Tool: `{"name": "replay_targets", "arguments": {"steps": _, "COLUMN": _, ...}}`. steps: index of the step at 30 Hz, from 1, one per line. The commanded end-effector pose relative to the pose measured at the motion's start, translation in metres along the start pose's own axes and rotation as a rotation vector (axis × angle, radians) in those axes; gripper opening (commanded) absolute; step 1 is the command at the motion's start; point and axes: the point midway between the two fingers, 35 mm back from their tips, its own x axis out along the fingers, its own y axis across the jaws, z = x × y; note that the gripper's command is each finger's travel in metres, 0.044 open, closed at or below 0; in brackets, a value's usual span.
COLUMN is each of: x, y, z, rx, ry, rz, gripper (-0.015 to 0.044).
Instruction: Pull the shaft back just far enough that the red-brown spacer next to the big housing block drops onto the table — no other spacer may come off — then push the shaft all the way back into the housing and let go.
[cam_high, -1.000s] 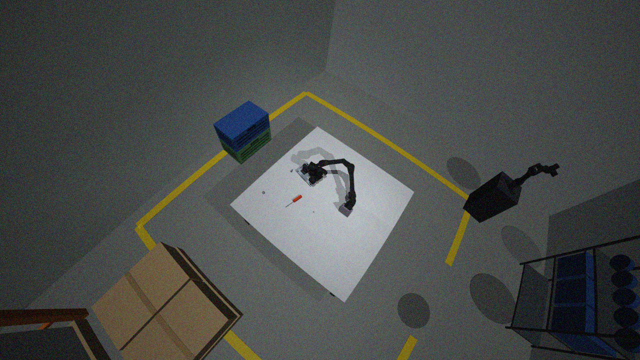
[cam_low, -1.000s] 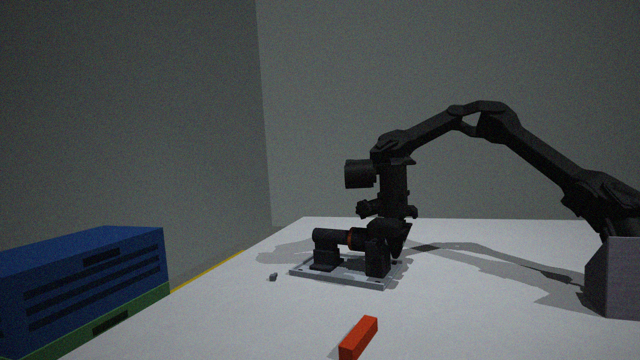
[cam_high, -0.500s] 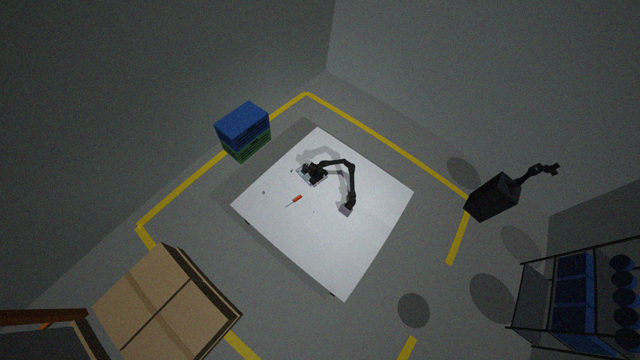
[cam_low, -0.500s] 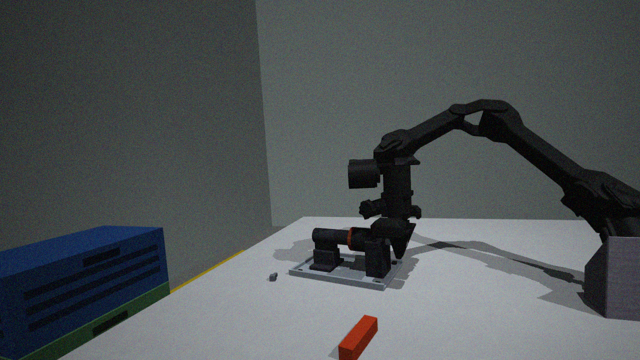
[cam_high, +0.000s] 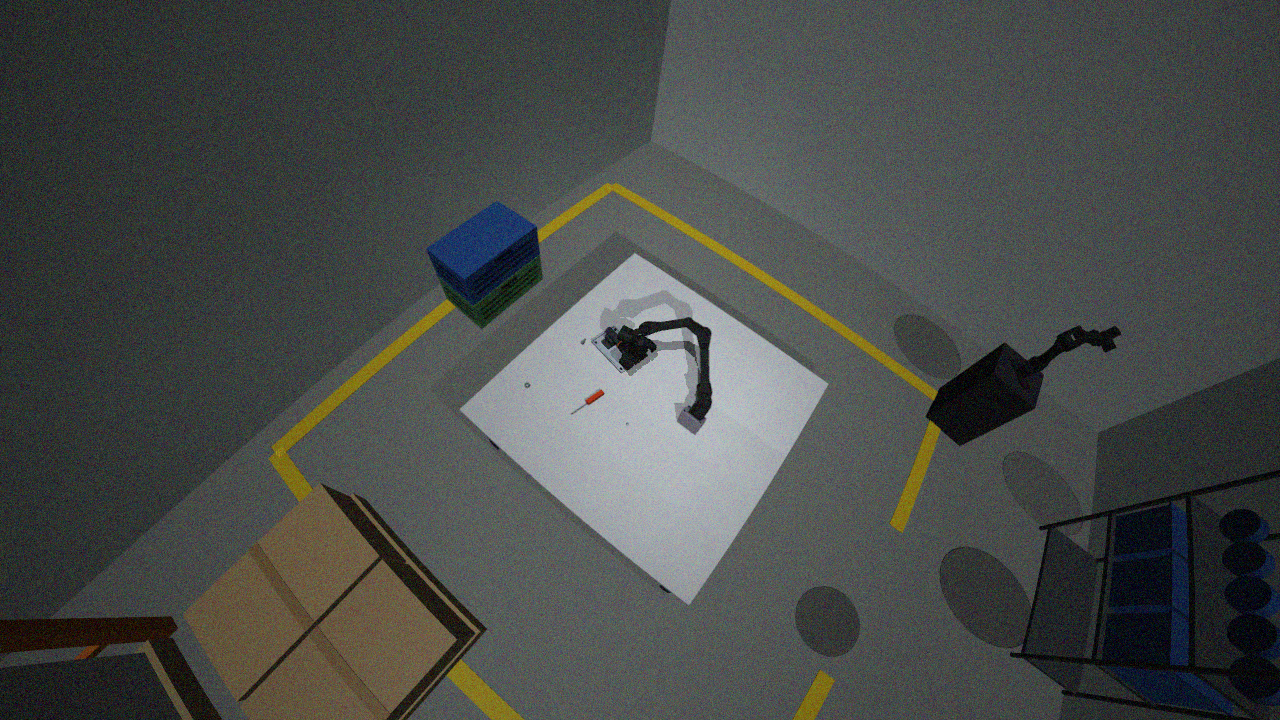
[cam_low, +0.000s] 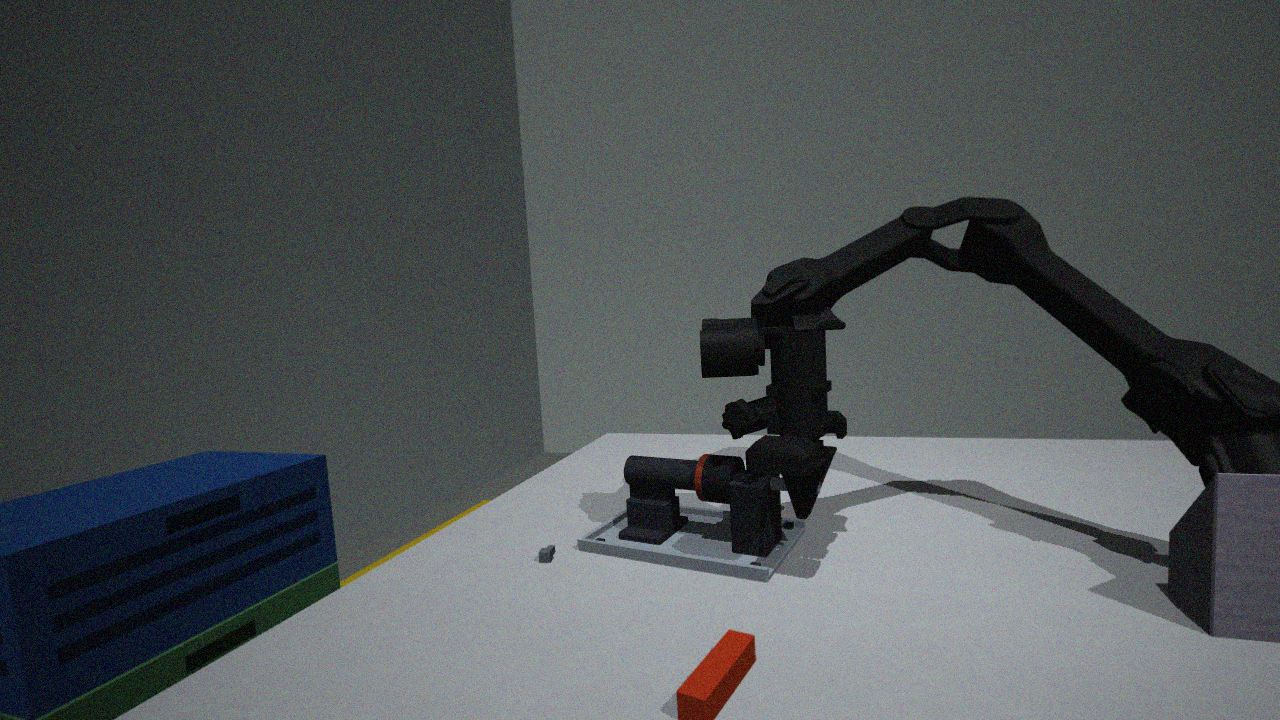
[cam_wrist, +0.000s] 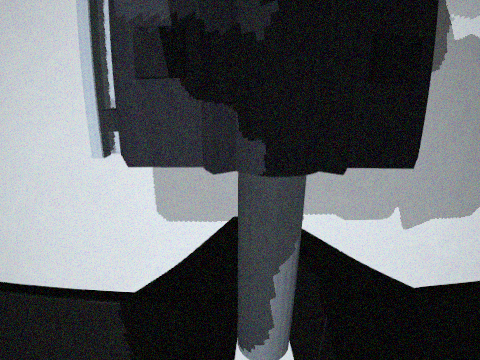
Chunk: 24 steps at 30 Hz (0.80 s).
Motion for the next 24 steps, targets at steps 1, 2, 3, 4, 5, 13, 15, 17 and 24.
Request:
{"name": "replay_targets", "arguments": {"steps": 1, "x": -0.0003, "y": 0.0002, "z": -0.001, "rx": 0.0, "ry": 0.002, "rz": 0.002, "gripper": 0.0}}
{"name": "replay_targets", "arguments": {"steps": 2, "x": -0.0003, "y": 0.0002, "z": -0.0012, "rx": 0.0, "ry": 0.002, "rz": 0.002, "gripper": 0.0}}
{"name": "replay_targets", "arguments": {"steps": 3, "x": -0.0003, "y": 0.0002, "z": -0.0013, "rx": 0.0, "ry": 0.002, "rz": 0.002, "gripper": 0.0}}
{"name": "replay_targets", "arguments": {"steps": 4, "x": -0.0003, "y": 0.0002, "z": -0.0014, "rx": 0.0, "ry": 0.002, "rz": 0.002, "gripper": 0.0}}
{"name": "replay_targets", "arguments": {"steps": 5, "x": -0.0003, "y": 0.0002, "z": -0.0016, "rx": 0.0, "ry": 0.002, "rz": 0.002, "gripper": 0.0}}
{"name": "replay_targets", "arguments": {"steps": 13, "x": -0.0003, "y": 0.0002, "z": -0.0026, "rx": 0.0, "ry": 0.002, "rz": 0.002, "gripper": 0.0}}
{"name": "replay_targets", "arguments": {"steps": 15, "x": -0.0003, "y": 0.0002, "z": -0.0029, "rx": 0.0, "ry": 0.002, "rz": 0.002, "gripper": 0.0}}
{"name": "replay_targets", "arguments": {"steps": 17, "x": -0.0003, "y": 0.0003, "z": -0.0031, "rx": 0.0, "ry": 0.002, "rz": 0.002, "gripper": 0.0}}
{"name": "replay_targets", "arguments": {"steps": 24, "x": -0.0003, "y": 0.0003, "z": -0.0041, "rx": 0.0, "ry": 0.002, "rz": 0.002, "gripper": 0.0}}
